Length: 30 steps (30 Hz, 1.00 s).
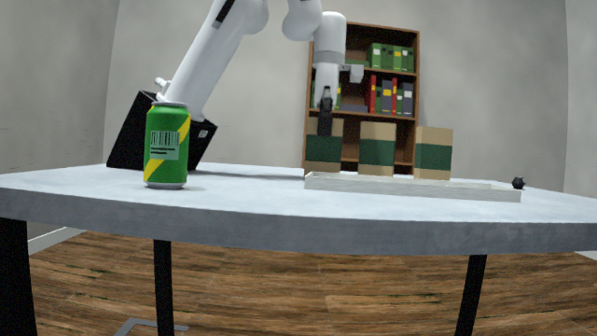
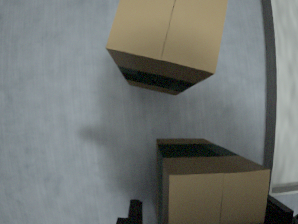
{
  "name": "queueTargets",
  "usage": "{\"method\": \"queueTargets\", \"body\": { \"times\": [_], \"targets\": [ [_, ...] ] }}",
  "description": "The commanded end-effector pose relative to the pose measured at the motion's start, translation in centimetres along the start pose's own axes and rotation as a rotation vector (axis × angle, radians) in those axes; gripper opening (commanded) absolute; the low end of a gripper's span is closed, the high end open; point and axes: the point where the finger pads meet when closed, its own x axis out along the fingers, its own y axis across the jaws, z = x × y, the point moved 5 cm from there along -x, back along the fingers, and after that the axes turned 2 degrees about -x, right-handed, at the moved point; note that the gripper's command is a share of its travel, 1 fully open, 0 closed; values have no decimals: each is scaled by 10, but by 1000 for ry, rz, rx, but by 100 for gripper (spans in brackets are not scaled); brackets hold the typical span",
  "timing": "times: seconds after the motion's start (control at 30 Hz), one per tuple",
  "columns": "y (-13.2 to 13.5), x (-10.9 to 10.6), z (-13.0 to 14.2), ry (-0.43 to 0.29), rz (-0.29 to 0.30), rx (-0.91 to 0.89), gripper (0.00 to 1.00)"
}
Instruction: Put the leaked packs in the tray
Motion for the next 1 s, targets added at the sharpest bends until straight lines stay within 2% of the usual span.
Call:
{"method": "queueTargets", "body": {
  "times": [0.0, 0.4, 0.43, 0.97],
  "targets": [
    [-1, 1, -1, 3, -1, 0, 83],
    [-1, 1, -1, 3, -1, 0, 83],
    [-1, 1, -1, 3, -1, 0, 23],
    [-1, 1, -1, 3, -1, 0, 23]
  ]
}}
